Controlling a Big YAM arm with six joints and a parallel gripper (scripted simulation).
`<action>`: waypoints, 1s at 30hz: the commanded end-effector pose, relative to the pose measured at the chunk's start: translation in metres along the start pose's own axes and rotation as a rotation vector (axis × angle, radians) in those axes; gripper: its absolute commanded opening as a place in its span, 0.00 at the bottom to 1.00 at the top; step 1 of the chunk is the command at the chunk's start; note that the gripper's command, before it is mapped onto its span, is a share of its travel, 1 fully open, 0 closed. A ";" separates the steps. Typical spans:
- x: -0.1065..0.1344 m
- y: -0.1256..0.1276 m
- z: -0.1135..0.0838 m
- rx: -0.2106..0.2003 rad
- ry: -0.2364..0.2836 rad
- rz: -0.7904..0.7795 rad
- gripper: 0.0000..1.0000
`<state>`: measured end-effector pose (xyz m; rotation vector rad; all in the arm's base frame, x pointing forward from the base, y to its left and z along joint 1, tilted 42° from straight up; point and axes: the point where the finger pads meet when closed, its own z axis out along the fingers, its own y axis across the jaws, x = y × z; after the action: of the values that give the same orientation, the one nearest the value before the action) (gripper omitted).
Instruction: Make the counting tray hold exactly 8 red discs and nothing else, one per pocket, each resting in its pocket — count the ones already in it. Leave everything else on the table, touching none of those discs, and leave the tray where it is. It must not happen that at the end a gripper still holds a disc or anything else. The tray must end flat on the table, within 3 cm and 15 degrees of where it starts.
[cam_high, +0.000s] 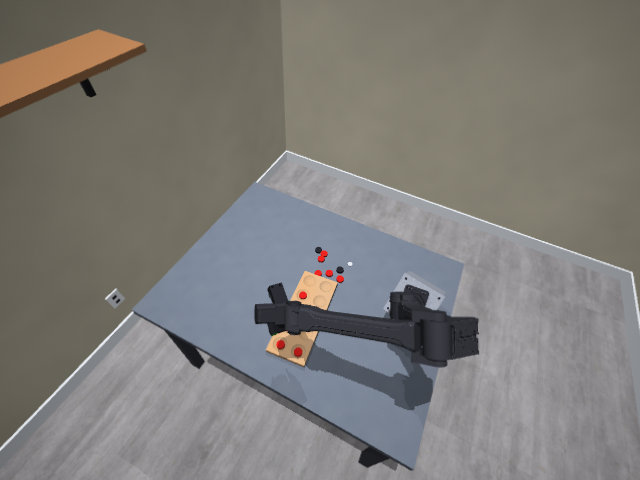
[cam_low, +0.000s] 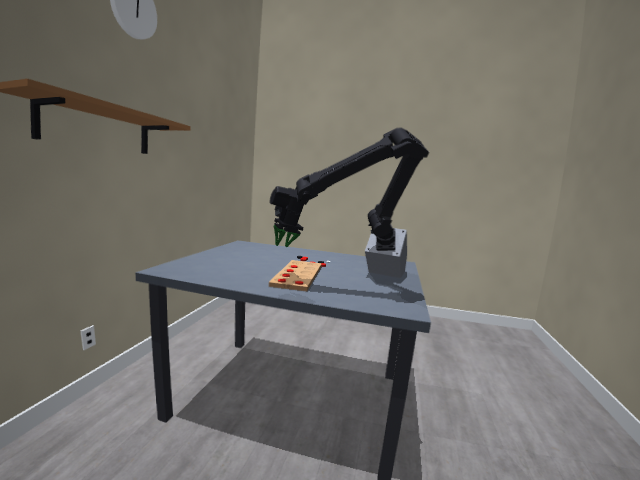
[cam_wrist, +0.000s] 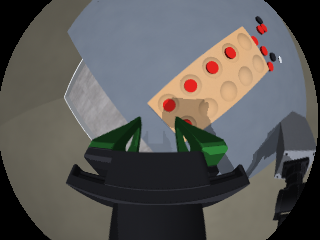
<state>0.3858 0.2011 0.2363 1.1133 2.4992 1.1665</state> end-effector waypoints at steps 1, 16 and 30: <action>-0.005 0.021 -0.009 -0.057 -0.018 -0.085 0.46; -0.042 0.064 -0.038 -0.158 -0.170 -0.280 0.46; -0.057 0.072 -0.044 -0.176 -0.258 -0.420 0.46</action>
<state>0.4425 0.1632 0.2878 0.6846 2.2777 1.0117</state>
